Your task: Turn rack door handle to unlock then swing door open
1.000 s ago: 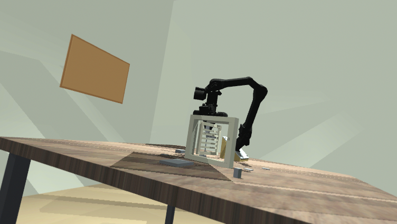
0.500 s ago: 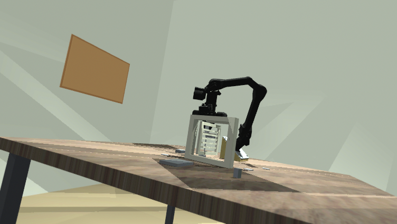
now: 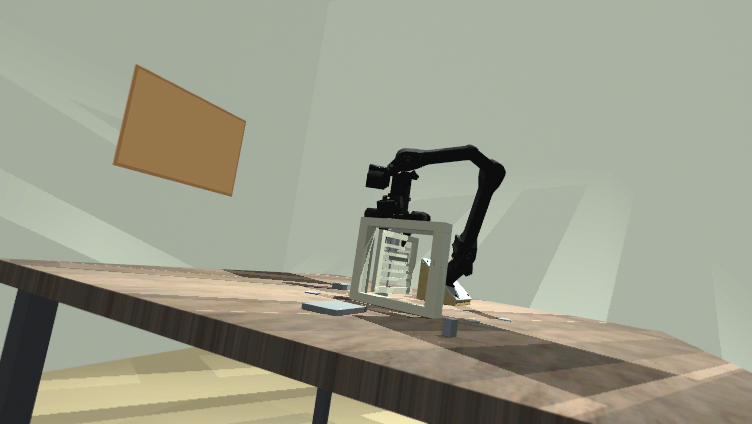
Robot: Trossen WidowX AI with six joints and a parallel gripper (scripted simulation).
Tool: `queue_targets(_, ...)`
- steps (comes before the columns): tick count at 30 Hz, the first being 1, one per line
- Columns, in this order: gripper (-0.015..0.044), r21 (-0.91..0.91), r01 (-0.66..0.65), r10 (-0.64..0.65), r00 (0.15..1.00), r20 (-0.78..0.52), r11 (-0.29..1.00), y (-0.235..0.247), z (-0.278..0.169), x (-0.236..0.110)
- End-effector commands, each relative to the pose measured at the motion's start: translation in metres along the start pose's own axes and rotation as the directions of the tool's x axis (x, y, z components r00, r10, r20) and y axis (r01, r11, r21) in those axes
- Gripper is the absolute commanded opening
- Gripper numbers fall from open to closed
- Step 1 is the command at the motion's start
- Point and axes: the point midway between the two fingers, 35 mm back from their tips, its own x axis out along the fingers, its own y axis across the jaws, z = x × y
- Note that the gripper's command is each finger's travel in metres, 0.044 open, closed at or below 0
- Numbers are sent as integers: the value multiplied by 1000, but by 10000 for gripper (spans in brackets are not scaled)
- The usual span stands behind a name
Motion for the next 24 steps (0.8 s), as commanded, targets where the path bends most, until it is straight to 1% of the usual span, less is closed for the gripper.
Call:
queue_targets(1,289,-3,4,-4,1000,3,1000,-1,1,-6)
queue_targets(24,289,11,8,-8,1000,8,1000,-2,2,-35)
